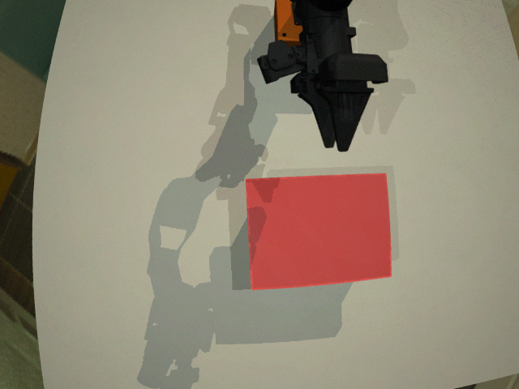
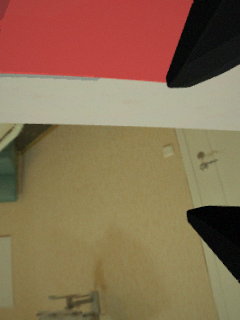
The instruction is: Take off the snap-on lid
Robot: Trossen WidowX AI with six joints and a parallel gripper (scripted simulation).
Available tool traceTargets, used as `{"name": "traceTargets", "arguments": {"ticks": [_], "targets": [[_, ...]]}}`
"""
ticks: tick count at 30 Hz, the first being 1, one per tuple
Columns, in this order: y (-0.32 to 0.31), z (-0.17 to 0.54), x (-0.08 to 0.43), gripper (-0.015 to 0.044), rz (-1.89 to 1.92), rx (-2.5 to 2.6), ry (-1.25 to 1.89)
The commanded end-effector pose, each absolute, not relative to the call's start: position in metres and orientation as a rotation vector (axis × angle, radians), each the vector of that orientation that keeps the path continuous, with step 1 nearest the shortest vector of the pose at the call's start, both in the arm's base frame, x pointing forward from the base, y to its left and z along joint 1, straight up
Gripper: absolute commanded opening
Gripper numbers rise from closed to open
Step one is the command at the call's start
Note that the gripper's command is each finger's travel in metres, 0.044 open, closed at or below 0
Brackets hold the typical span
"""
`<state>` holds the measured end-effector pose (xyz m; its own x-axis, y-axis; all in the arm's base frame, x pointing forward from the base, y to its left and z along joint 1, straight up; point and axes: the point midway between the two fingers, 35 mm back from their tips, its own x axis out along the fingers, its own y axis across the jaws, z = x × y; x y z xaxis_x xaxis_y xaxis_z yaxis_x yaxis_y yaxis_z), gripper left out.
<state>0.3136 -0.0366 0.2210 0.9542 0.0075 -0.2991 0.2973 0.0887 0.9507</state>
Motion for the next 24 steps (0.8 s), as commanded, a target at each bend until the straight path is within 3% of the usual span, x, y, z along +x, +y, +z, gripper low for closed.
{"name": "traceTargets", "arguments": {"ticks": [1, 5, 18, 24], "targets": [[-0.029, 0.169, 0.305, 0.0235, -0.38, 1.51, 0.393], [-0.022, 0.124, 0.287, 0.0235, -0.535, 1.514, 0.525], [-0.022, 0.119, 0.287, 0.0235, -0.542, 1.513, 0.531], [-0.021, 0.07, 0.287, 0.0235, -0.542, 1.513, 0.531]]}}
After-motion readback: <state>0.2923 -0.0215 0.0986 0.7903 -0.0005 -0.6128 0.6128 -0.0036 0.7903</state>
